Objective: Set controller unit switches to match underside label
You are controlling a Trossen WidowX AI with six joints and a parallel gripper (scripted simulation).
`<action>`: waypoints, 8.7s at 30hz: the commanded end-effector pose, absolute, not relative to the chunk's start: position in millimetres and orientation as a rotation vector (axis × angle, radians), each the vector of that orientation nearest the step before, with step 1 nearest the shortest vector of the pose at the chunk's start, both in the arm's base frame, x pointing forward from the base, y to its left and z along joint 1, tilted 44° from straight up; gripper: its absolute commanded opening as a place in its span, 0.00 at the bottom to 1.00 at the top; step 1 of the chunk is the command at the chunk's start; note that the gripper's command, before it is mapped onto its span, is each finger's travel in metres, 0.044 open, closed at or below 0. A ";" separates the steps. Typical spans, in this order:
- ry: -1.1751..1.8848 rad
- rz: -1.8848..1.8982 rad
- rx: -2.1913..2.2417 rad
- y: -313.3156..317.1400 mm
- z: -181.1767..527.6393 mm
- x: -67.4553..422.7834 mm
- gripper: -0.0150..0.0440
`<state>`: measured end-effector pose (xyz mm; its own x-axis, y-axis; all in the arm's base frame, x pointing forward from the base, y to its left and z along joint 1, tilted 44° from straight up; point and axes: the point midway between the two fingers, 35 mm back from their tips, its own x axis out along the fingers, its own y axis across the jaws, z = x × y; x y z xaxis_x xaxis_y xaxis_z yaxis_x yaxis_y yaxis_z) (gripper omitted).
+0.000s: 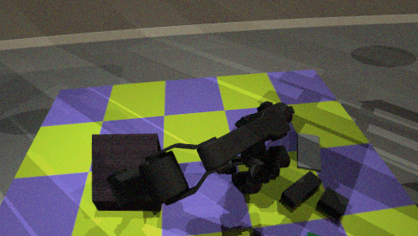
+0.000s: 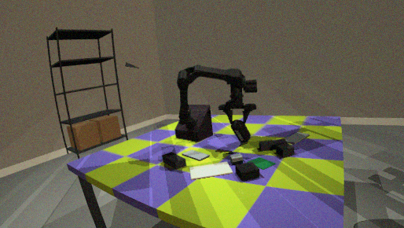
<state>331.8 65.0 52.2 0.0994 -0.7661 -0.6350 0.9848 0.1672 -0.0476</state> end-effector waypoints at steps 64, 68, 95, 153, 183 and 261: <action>0.491 -1.377 0.352 116.3 21.6 322.1 0.82; 0.496 -1.376 0.357 118.7 19.8 321.6 0.82; 0.545 -1.369 0.399 134.4 6.7 318.4 0.82; 0.656 -1.348 0.494 161.9 -26.6 312.2 0.83; 0.706 -1.337 0.538 172.5 -46.1 309.6 0.83; 0.707 -1.335 0.540 184.6 -106.0 304.9 0.83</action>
